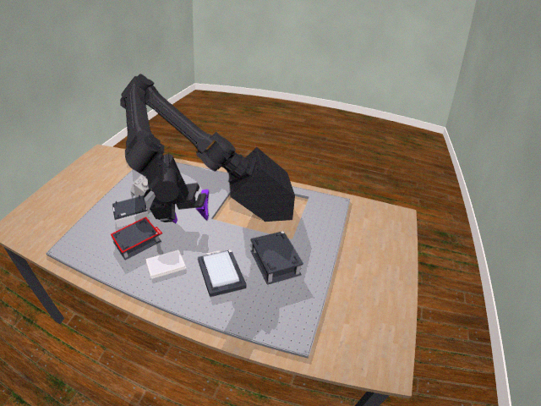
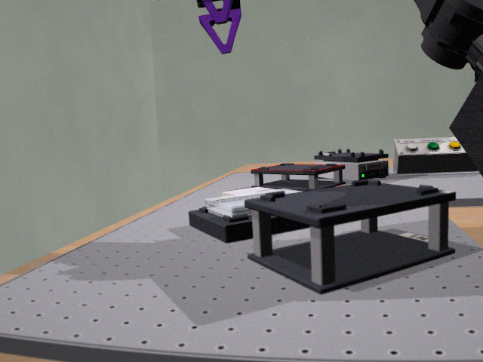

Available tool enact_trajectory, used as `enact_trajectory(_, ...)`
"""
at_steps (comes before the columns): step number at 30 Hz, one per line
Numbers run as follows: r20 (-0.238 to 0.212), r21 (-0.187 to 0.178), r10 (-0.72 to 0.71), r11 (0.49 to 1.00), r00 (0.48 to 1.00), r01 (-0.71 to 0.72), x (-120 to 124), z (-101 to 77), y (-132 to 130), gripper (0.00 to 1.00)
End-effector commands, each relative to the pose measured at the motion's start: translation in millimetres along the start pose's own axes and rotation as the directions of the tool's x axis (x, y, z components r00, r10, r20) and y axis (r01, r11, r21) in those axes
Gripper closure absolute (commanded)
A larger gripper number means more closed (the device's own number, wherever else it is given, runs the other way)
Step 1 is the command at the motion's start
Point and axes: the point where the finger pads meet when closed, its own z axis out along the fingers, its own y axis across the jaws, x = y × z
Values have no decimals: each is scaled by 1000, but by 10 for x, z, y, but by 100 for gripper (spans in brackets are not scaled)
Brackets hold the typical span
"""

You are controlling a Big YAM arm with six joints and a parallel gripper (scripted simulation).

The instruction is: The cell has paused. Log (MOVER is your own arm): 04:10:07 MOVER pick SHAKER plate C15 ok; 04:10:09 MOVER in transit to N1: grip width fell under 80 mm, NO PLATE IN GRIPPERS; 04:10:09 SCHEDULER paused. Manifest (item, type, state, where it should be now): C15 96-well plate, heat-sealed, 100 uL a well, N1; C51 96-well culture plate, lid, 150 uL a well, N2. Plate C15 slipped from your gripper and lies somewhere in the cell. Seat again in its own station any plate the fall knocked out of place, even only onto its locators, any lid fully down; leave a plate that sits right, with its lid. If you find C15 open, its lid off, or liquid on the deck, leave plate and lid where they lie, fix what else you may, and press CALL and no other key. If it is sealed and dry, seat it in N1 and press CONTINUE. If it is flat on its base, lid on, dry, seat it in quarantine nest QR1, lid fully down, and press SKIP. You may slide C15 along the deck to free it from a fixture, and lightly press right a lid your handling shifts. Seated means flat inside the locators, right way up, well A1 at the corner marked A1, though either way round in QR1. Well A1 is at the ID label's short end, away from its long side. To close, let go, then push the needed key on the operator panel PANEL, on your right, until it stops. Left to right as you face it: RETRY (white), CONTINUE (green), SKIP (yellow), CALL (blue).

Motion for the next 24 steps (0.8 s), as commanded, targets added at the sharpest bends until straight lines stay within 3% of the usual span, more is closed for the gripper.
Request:
enact_trajectory(1, 24, 22, 60, 998, 998, -61, 126, -66, -209, 0)
enact_trajectory(2, 41, 36, 59, 998, 997, -61, 167, -91, -192, 0)
enact_trajectory(6, 32, 37, 72, 997, 997, -74, 322, -51, -359, 0)
enact_trajectory(8, 64, 74, 88, 993, 994, -92, 401, -69, -367, 0)
enact_trajectory(14, 53, 76, 86, 993, 995, -90, 564, -16, -531, 0)
enact_trajectory(16, 88, 111, 116, 986, 989, -126, 642, -28, -535, 0)
enact_trajectory(20, 77, 114, 127, 984, 989, -135, 813, 35, -688, 0)
enact_trajectory(22, 115, 146, 141, 977, 983, -157, 888, 25, -681, 0)
enact_trajectory(24, 104, 151, 161, 973, 982, -175, 980, 80, -787, 0)
